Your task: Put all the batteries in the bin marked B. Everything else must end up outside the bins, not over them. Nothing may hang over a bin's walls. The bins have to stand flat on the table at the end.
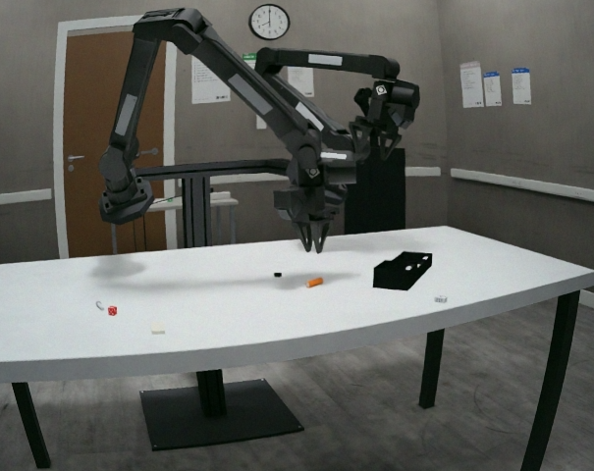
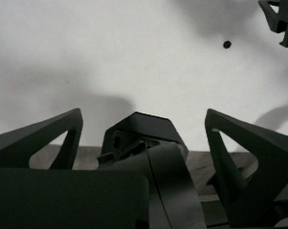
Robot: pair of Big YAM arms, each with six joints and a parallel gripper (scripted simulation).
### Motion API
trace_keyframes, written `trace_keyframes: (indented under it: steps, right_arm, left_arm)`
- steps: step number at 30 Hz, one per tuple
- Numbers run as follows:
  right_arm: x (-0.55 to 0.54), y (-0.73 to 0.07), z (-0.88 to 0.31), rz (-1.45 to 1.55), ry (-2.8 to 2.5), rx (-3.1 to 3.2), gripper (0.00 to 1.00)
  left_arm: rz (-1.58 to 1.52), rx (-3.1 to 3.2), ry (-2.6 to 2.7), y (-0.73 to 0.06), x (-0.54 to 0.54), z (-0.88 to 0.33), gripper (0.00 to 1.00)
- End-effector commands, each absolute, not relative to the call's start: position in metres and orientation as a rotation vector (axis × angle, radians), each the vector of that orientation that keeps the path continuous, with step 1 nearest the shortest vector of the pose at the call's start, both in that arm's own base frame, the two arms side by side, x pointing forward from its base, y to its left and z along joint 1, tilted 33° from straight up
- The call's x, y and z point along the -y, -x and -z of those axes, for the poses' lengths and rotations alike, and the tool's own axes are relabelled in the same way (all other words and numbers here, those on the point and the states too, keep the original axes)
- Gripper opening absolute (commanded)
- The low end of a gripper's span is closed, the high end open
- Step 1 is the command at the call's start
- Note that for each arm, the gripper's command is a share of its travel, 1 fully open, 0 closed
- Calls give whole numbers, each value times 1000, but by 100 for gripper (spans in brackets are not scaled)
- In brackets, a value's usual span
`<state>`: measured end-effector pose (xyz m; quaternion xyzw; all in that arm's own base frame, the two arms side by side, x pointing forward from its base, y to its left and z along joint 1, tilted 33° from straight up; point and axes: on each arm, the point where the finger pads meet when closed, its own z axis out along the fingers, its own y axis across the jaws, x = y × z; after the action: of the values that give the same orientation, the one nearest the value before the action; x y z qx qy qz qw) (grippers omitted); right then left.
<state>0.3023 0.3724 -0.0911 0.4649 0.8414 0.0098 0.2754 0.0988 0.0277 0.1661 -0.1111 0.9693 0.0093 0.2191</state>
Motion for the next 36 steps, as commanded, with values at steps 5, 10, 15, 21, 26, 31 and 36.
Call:
trace_keyframes:
  steps: [5,10,15,21,26,31,36]
  right_arm:
    - [-372,-324,109,-50,-1357,-2173,28]
    - [-366,-333,127,-54,-1358,-2172,28]
    - [-363,-339,138,-52,-1357,-2172,28]
    - [-367,-343,139,-35,-1347,-2181,28]
    - [-353,-342,153,-20,-1350,-2180,28]
    - [-350,-343,158,-19,-1355,-2177,28]
    - [-375,-347,141,-88,-1347,-2180,28]
  left_arm:
    - [-50,-2642,301,-99,-28,-190,100]
    - [-50,-2642,301,-99,-28,-190,100]
    - [-50,-2642,301,-99,-28,-190,100]
    - [-50,-2642,301,-99,-28,-190,100]
    - [-50,-2642,301,-99,-28,-190,100]
    - [-50,-2642,301,-99,-28,-190,100]
    - [-50,-2642,301,-99,-28,-190,100]
